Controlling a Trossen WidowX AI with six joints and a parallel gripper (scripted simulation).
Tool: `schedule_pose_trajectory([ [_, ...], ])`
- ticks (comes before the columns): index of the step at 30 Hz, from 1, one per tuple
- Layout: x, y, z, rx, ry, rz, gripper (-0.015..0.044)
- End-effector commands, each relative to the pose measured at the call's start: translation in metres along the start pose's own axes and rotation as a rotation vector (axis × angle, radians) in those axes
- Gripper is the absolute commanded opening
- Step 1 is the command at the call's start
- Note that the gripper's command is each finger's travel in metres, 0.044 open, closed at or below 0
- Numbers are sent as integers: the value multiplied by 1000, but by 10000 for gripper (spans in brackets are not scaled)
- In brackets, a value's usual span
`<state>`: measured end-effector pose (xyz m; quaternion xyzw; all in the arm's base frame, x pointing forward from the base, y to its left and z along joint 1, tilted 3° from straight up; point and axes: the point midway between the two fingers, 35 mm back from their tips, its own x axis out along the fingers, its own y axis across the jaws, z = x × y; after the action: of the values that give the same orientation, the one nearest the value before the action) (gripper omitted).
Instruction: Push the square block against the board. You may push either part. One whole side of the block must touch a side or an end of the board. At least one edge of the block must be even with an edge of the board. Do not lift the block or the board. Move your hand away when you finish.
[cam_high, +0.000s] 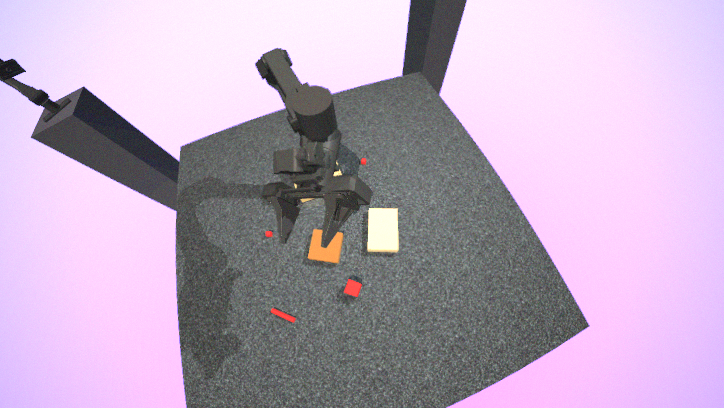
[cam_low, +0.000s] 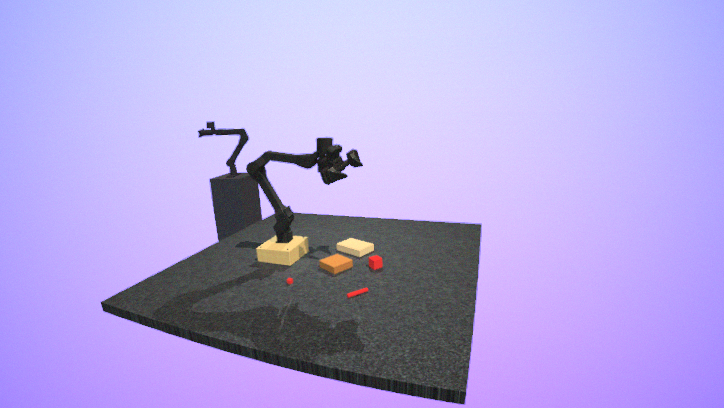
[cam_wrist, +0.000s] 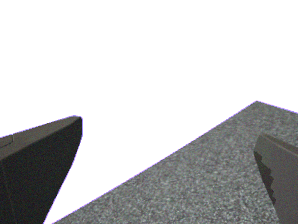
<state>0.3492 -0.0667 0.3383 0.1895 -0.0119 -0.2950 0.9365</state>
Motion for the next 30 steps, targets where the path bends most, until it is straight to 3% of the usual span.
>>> schedule_pose_trajectory([
  [1, 0, 0, 0, 0, 0, 0, 374],
  [15, 31, -27, -40, 14, 148, -90, 6],
  [30, 62, -80, -98, 167, 380, -283, 0],
])
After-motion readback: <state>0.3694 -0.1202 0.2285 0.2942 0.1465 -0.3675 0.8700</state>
